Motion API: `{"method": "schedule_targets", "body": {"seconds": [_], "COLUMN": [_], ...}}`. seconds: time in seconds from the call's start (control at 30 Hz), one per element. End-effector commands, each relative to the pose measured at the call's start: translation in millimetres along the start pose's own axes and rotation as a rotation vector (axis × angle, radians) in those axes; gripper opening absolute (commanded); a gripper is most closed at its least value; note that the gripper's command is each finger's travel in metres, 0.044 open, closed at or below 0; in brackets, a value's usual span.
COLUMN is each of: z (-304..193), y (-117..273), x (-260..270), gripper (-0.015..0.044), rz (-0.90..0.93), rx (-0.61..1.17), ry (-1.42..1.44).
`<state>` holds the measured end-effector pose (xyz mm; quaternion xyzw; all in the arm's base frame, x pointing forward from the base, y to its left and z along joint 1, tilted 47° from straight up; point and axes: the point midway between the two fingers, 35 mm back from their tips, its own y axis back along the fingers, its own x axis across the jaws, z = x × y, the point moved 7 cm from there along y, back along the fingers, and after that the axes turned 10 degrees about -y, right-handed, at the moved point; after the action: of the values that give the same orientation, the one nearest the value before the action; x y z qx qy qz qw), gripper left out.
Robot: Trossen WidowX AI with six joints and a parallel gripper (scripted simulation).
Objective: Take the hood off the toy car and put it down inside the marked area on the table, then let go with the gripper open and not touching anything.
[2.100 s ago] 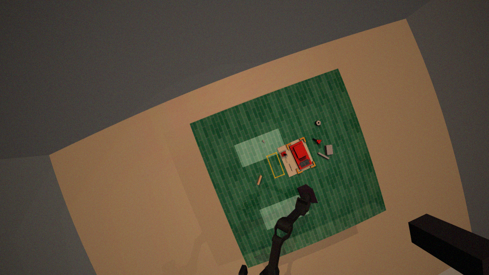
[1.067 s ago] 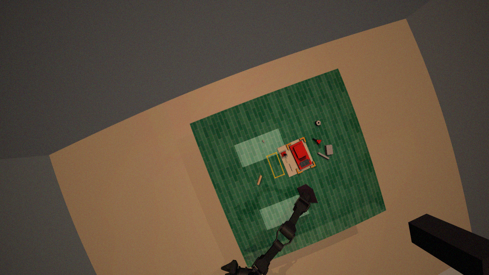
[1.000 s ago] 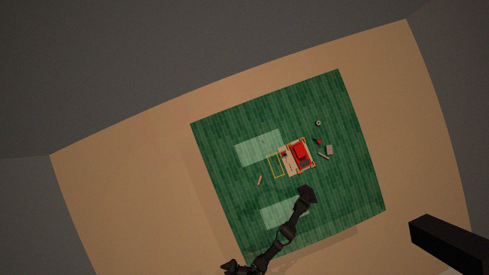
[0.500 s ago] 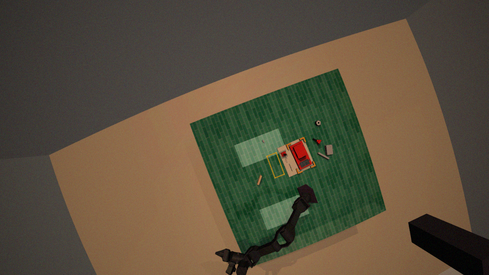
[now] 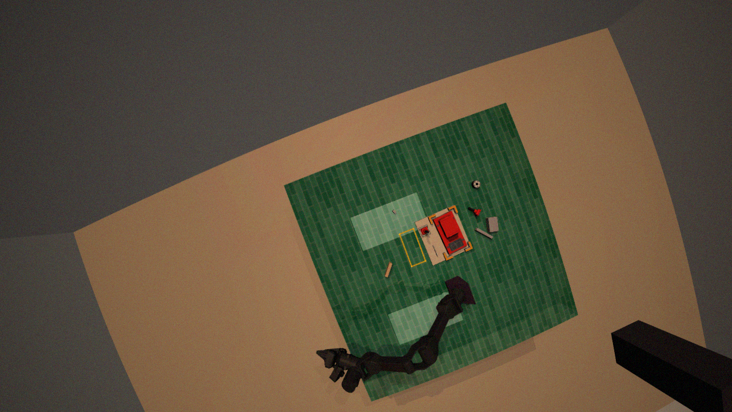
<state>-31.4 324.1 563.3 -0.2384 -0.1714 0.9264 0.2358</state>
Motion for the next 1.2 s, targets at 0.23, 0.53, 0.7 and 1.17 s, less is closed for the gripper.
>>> {"method": "schedule_targets", "body": {"seconds": [0.23,0.53,0.7,1.17], "z": [-67.2,-126.1,-160.1,-261.8], "y": [-36.4,-56.2,-62.1,-52.0], "x": [-21.9,-56.4,-80.6,-155.3], "gripper": [0.044,0.044,0.044,0.044], "rz": [-0.012,-0.029,-0.039,-0.076], "rx": [0.146,0.291,0.382,0.688], "ry": [0.142,0.23,0.266,0.26]}}
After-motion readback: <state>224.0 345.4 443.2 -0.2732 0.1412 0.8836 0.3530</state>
